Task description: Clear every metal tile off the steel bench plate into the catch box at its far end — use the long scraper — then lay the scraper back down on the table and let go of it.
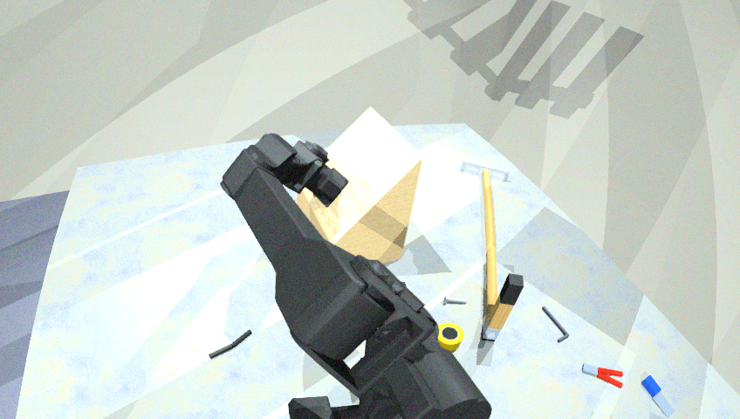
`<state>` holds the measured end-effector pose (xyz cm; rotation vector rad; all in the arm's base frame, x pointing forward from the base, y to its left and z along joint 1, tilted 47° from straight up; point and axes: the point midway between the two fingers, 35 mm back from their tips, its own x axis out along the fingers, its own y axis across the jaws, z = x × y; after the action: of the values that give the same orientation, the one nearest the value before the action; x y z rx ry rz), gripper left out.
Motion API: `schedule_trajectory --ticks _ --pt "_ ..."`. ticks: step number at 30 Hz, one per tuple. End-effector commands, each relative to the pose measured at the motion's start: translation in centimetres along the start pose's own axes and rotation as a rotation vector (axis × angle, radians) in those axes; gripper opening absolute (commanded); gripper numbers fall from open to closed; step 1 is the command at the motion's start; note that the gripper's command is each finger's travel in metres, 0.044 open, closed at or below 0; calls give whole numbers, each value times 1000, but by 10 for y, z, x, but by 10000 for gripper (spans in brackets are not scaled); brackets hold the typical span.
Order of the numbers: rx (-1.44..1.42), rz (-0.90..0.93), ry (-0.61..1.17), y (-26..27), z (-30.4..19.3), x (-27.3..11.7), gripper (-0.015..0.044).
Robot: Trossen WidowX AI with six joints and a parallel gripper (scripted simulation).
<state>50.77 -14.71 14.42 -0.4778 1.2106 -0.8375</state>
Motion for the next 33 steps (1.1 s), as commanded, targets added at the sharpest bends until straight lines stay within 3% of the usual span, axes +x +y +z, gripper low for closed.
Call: schedule_trajectory --ticks 1,33 --pt "3 2 6 0 -1 11 0" --pt "66 -2 16 0 -16 90 0"
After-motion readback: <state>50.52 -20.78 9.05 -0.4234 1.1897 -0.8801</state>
